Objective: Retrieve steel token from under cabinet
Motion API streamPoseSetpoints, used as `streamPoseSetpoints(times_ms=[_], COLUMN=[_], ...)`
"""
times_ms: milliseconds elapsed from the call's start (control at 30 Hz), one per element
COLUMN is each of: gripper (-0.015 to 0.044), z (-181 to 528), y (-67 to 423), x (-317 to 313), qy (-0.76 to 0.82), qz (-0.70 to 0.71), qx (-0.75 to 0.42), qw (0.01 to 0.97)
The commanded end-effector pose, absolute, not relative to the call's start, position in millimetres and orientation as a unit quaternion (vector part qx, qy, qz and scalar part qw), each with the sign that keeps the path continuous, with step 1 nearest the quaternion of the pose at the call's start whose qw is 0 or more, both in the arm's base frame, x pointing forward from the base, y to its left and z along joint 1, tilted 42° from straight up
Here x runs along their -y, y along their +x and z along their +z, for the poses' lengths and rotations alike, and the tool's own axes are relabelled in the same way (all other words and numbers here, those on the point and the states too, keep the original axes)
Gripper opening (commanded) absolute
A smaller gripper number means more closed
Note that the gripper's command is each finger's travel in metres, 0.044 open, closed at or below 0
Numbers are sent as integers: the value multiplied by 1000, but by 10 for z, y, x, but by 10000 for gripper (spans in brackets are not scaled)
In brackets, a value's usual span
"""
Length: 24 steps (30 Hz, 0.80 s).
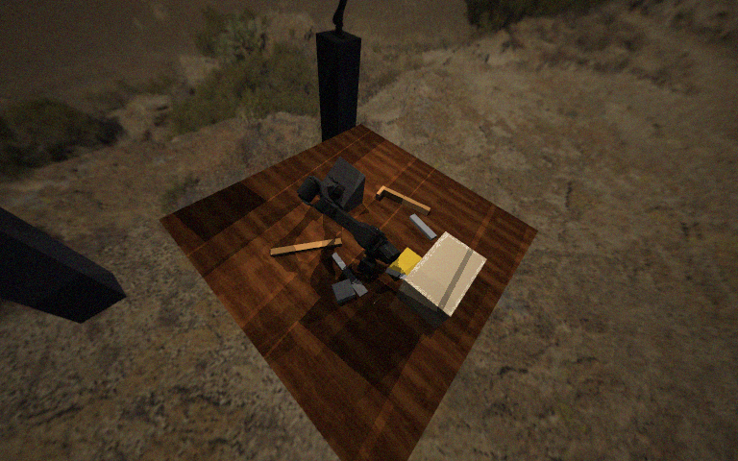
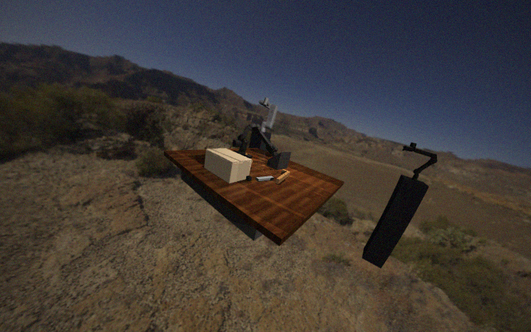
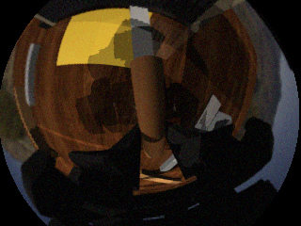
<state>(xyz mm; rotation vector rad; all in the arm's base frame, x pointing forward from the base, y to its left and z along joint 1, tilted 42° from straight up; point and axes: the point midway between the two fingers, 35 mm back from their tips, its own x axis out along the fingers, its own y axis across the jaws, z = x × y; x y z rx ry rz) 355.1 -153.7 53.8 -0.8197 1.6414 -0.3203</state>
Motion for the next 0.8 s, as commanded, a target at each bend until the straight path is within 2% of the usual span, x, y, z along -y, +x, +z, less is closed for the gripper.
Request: streamPoseSetpoints(times_ms=[0, 767], gripper=[0, 0], z=[525, 473], y=[3620, 3844], x=[1525, 1474], qy=[-353, -353], qz=[-140, -140], qx=[-706, -706], qw=[598, 598])
